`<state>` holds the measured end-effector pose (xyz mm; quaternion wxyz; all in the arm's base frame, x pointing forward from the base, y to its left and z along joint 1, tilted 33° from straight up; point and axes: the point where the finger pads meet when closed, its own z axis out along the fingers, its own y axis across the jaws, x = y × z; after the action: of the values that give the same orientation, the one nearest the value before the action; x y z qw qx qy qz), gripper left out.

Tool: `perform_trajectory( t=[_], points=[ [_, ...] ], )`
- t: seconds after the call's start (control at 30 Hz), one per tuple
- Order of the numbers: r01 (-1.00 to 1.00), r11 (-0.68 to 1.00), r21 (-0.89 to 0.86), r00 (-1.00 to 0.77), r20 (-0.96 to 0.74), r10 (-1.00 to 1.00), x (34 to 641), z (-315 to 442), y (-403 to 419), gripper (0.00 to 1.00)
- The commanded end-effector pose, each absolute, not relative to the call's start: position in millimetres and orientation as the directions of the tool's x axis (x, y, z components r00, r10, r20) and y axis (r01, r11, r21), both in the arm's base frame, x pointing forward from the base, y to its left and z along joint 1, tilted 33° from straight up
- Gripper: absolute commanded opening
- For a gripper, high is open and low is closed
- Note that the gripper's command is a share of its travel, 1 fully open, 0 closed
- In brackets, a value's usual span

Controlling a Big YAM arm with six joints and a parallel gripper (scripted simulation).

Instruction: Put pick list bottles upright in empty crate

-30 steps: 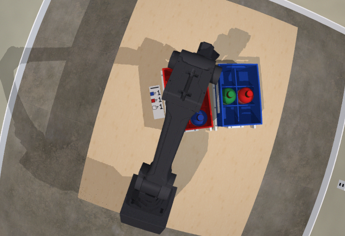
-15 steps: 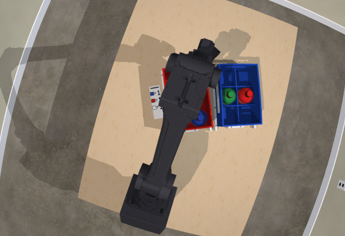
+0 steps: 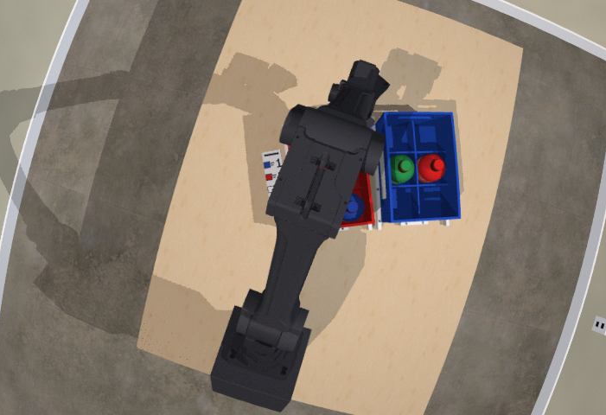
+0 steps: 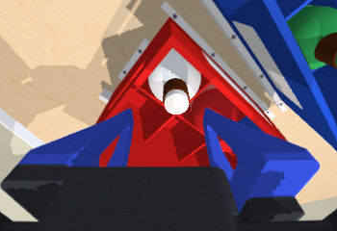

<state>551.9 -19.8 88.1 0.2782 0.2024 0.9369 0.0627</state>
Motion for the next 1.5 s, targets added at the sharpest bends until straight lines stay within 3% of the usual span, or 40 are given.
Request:
perform_trajectory(
  t=[0.0, 1.47],
  points=[
    [0.337, 0.912, 0.234, -0.753, -0.515, 0.410, 552.7, 107.1, -23.8, 0.61],
    [0.334, 0.912, 0.237, -0.747, -0.523, 0.410, 535.9, 116.8, -26.7, 0.61]
  ],
)
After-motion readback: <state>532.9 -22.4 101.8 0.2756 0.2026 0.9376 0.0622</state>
